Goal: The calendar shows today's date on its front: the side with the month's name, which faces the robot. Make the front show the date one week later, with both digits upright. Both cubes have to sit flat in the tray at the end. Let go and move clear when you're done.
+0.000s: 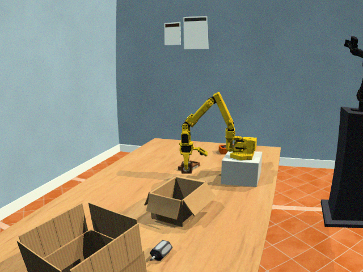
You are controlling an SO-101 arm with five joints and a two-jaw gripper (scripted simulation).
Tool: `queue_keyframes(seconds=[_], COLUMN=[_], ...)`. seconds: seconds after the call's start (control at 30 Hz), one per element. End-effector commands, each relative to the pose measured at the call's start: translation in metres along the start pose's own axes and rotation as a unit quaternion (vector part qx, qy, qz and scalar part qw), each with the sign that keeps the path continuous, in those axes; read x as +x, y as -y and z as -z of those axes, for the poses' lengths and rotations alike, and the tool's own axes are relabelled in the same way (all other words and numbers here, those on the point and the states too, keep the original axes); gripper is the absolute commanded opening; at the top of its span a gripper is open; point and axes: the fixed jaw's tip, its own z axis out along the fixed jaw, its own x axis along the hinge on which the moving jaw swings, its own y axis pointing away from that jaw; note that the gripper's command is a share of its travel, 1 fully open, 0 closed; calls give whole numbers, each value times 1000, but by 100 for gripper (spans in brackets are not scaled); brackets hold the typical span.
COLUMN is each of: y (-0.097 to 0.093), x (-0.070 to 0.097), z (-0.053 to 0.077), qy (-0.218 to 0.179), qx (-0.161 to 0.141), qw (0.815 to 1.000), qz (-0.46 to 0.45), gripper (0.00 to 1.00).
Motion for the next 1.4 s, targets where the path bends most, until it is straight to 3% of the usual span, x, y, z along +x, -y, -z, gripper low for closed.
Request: queue_keyframes(seconds=[0.0,1.37], y=[2,2], x=[-4,-4], z=[-3,-18], qy=[7,7], qx=[1,1], qw=[1000,1000], qz=[-1,-1], gripper=[0,0])
